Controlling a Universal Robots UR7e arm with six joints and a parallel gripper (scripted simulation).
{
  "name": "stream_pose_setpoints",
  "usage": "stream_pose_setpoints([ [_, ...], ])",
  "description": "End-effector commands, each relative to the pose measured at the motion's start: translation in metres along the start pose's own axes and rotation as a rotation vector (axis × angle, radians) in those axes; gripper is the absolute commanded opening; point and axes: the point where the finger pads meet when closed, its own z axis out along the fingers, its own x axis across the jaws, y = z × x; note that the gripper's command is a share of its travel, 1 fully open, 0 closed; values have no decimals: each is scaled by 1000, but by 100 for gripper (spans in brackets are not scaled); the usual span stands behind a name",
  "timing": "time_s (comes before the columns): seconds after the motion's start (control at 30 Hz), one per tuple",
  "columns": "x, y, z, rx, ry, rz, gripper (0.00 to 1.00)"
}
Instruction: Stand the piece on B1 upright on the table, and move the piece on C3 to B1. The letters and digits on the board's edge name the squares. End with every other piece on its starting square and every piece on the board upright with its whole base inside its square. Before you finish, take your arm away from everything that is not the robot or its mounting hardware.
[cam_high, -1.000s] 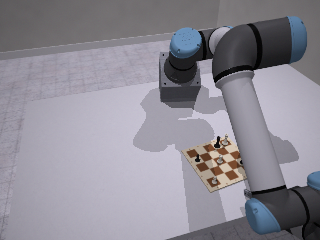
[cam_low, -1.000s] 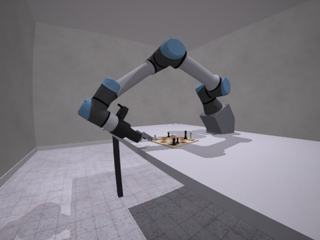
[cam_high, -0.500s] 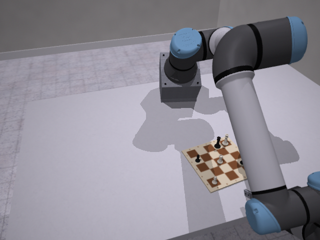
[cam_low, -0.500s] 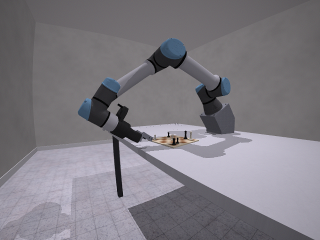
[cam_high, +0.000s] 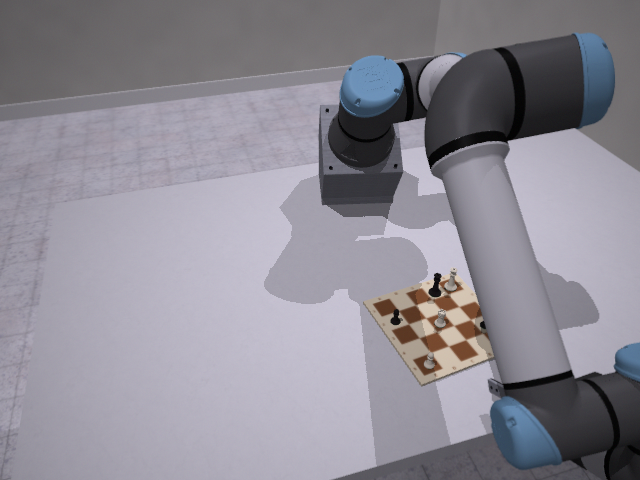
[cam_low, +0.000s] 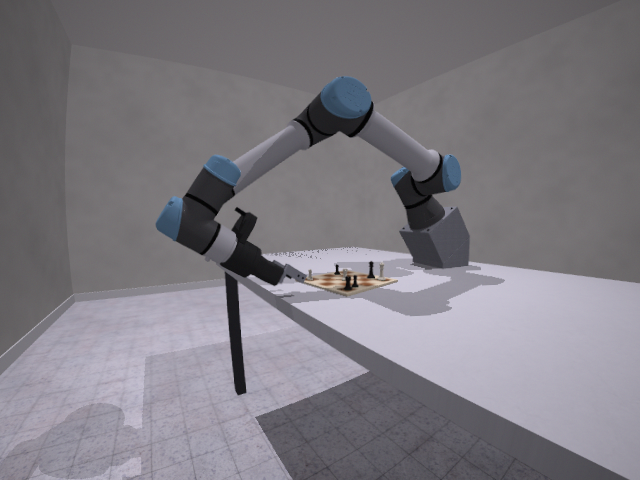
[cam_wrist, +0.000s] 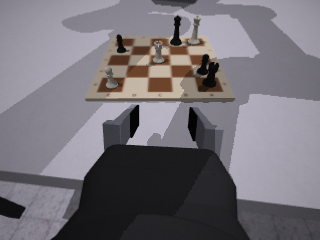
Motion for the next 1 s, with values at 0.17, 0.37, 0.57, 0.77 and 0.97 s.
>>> stream_pose_setpoints([
  [0.17,0,0,-1,-2,1,0,100],
  [0.37,0,-5,-5,6,-3,-2,100],
  [0.57,1,-36,-23,10,-3,-4,100],
  [0.77,1,-59,-38,9,-3,-3,100],
  [0.97,0,-76,-52,4,-3,-2,100],
])
